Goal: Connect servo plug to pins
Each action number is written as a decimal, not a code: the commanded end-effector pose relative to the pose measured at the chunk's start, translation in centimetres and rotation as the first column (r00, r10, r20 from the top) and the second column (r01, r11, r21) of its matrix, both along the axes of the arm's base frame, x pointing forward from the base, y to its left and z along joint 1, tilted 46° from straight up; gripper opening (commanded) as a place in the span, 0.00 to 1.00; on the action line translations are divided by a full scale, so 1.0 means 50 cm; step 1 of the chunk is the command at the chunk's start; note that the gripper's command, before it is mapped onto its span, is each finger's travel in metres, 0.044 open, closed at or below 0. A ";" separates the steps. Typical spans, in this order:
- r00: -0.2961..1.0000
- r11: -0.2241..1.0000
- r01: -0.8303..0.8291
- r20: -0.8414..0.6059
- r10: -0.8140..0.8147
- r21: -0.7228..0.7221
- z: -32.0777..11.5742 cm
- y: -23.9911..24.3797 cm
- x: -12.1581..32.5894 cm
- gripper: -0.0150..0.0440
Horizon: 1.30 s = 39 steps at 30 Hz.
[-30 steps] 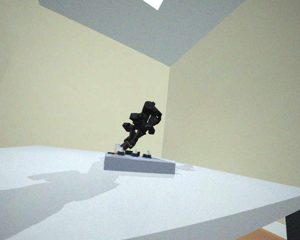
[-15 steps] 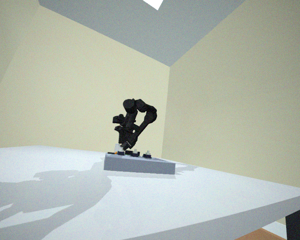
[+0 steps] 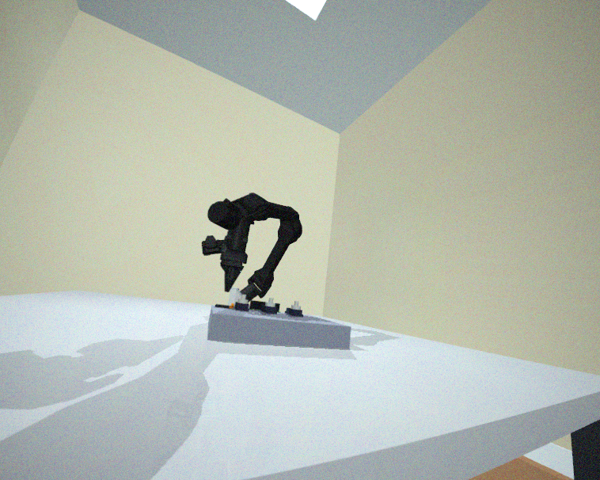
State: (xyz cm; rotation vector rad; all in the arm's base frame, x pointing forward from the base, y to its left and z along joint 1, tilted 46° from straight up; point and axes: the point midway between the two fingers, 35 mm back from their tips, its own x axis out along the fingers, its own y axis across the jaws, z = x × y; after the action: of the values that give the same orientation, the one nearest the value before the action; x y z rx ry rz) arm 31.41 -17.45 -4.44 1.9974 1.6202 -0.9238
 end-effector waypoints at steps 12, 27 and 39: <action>1.000 1.000 0.006 0.001 -0.006 0.009 -0.037 0.042 0.012 0.45; 1.000 1.000 0.006 0.001 -0.006 0.010 -0.052 0.058 0.014 0.28; 1.000 1.000 0.006 0.000 -0.006 0.007 0.001 0.002 0.008 0.25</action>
State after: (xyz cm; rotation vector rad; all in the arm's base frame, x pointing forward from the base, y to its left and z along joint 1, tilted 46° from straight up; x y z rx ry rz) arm 31.94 -16.19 -5.35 2.0170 1.6259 -0.9205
